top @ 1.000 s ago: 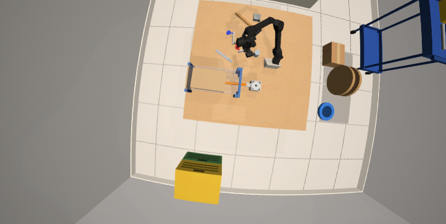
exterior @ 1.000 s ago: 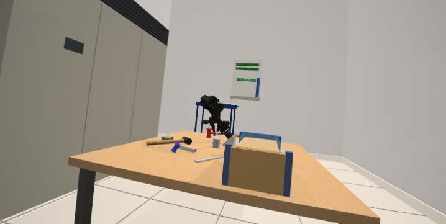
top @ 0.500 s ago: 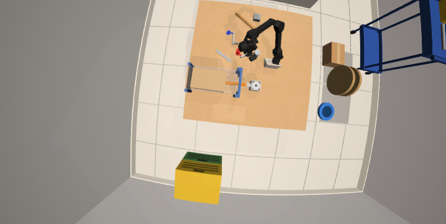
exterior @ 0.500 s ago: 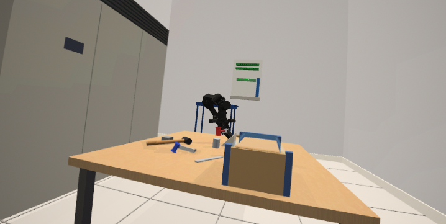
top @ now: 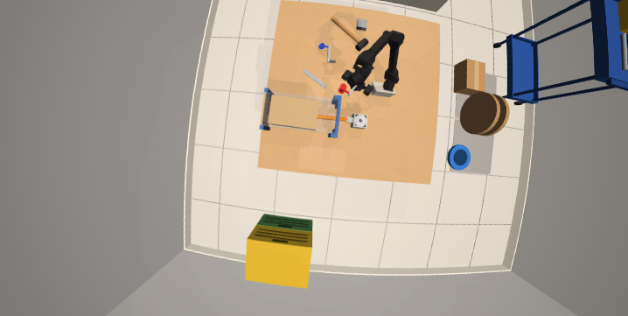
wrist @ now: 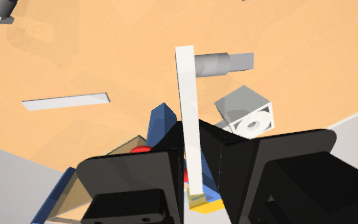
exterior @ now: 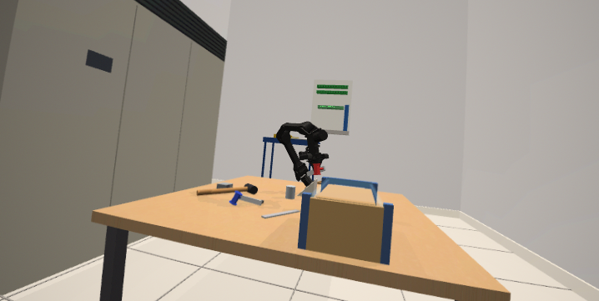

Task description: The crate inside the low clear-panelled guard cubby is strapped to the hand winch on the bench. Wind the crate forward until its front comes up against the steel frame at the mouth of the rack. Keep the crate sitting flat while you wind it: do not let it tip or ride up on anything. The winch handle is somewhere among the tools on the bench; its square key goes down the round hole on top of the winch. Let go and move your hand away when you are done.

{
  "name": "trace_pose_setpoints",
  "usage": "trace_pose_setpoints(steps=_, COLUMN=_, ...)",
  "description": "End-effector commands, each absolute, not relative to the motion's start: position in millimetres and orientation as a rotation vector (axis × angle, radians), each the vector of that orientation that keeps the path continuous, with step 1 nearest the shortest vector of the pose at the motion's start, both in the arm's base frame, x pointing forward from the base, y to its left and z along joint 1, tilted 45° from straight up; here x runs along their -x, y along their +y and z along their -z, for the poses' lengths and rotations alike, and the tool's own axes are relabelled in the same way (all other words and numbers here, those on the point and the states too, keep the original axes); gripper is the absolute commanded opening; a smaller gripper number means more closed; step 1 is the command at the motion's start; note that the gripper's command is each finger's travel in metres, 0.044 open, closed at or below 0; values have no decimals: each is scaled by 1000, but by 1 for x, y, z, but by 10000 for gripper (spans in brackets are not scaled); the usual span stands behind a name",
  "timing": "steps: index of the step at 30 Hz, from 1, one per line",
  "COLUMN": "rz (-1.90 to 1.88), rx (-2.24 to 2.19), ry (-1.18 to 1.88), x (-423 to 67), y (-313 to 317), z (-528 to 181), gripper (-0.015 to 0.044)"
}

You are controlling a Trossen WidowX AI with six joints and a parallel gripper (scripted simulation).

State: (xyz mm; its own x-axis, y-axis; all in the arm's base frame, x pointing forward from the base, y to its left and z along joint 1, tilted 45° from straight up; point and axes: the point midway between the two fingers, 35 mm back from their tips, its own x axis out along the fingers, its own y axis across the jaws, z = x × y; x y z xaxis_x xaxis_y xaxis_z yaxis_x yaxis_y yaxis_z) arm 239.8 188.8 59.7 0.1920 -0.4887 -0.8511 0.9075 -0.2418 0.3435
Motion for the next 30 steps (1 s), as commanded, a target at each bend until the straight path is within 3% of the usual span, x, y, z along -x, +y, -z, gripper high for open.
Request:
trace_pose_setpoints(steps=1, rz=1373, rx=-1137, ry=549, x=-225, y=201, z=-53, gripper=0)
trace_pose_setpoints(steps=25, rz=1232, rx=-419, ry=788, x=-94, y=202, z=42, gripper=0)
trace_pose_setpoints(steps=30, rz=1223, rx=-422, ry=780, x=-93, y=202, z=42, gripper=0)
